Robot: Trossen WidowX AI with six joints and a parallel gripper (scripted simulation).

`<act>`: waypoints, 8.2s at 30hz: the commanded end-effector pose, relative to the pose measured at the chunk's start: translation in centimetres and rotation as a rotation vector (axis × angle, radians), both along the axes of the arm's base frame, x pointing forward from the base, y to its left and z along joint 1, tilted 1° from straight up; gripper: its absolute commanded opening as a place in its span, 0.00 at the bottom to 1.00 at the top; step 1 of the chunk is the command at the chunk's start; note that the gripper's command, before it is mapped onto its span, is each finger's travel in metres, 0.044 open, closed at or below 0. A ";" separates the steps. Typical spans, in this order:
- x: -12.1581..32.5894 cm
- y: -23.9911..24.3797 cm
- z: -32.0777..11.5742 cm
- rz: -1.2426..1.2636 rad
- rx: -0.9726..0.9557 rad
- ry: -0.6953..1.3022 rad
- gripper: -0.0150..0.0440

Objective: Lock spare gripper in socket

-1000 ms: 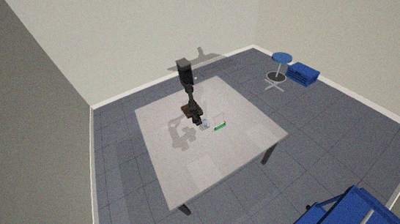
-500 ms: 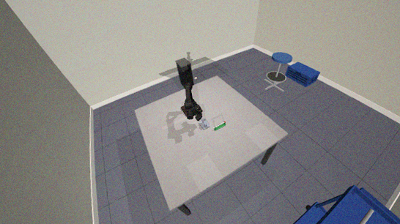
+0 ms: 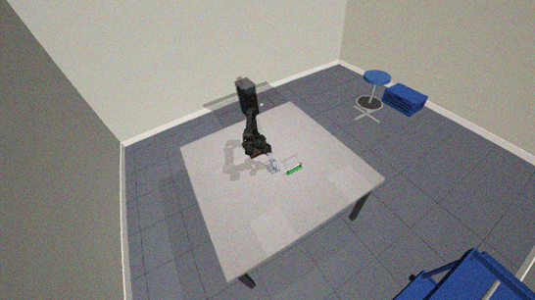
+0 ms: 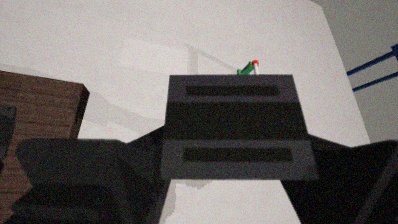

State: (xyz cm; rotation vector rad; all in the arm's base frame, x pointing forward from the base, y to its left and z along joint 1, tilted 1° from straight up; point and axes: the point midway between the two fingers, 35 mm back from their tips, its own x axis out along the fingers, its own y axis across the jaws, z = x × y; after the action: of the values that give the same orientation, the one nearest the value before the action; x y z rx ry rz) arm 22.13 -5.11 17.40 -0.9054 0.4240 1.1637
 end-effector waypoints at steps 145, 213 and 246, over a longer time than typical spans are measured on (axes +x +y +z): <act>-1.7 2.2 4.6 -0.045 0.076 -0.099 1.00; 18.1 12.5 -1.3 -0.177 -0.837 0.420 0.56; 18.8 12.5 -10.1 -0.225 -0.884 0.432 0.56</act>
State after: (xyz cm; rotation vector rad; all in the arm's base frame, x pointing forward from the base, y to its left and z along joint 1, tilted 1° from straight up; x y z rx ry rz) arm 40.89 7.48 7.73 -1.3044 1.4240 0.9547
